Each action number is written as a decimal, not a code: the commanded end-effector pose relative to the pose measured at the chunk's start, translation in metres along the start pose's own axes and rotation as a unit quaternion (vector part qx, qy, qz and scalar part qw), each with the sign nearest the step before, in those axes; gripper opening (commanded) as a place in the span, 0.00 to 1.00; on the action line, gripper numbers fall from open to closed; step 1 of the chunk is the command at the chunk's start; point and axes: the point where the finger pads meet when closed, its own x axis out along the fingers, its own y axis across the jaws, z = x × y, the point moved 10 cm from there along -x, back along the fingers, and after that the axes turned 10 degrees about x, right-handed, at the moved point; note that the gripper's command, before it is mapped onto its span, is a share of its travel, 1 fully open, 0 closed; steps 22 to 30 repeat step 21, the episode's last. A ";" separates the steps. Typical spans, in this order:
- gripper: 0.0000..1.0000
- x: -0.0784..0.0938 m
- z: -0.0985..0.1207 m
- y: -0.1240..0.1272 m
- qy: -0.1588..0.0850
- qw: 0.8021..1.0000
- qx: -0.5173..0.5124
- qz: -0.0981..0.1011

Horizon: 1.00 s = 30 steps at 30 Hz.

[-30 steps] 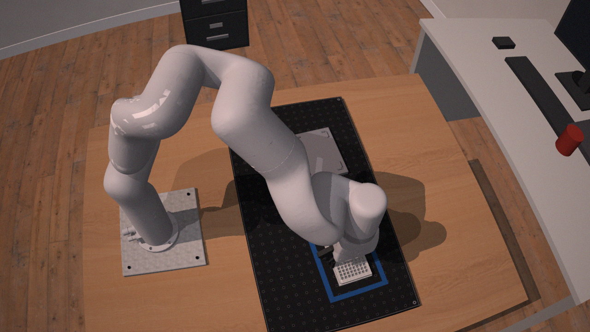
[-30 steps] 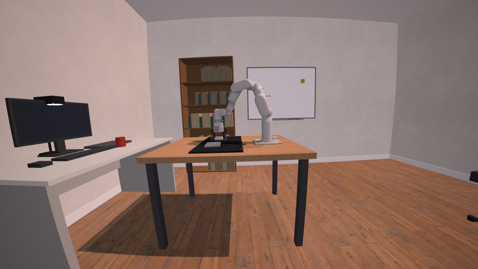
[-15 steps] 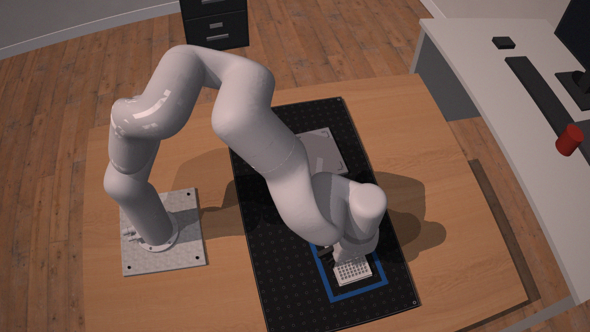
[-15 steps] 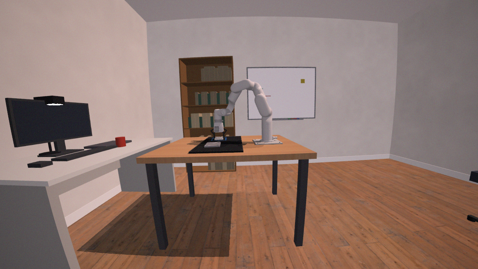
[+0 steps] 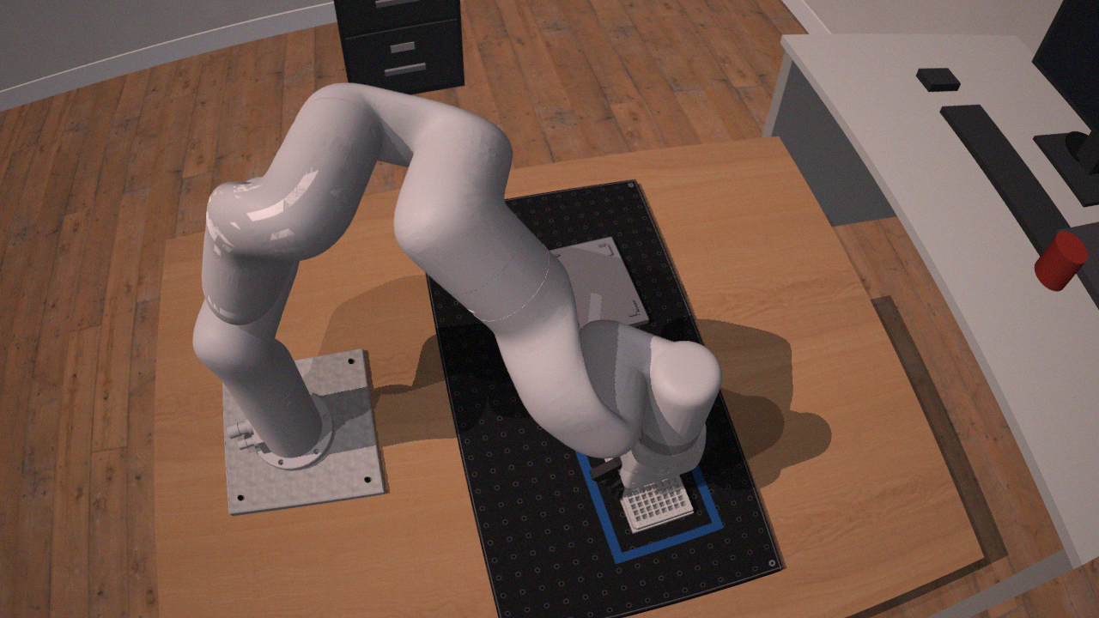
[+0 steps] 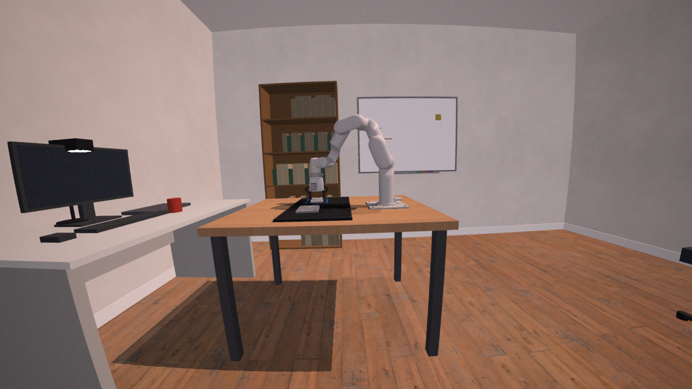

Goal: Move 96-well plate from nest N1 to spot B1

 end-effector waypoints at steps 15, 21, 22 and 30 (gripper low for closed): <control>1.00 -0.004 0.000 0.001 0.000 1.000 0.000 0.002; 1.00 -0.004 0.000 0.001 0.000 1.000 0.000 0.002; 1.00 -0.004 0.000 0.001 0.000 1.000 0.000 0.002; 1.00 -0.004 0.000 0.001 0.000 1.000 0.000 0.002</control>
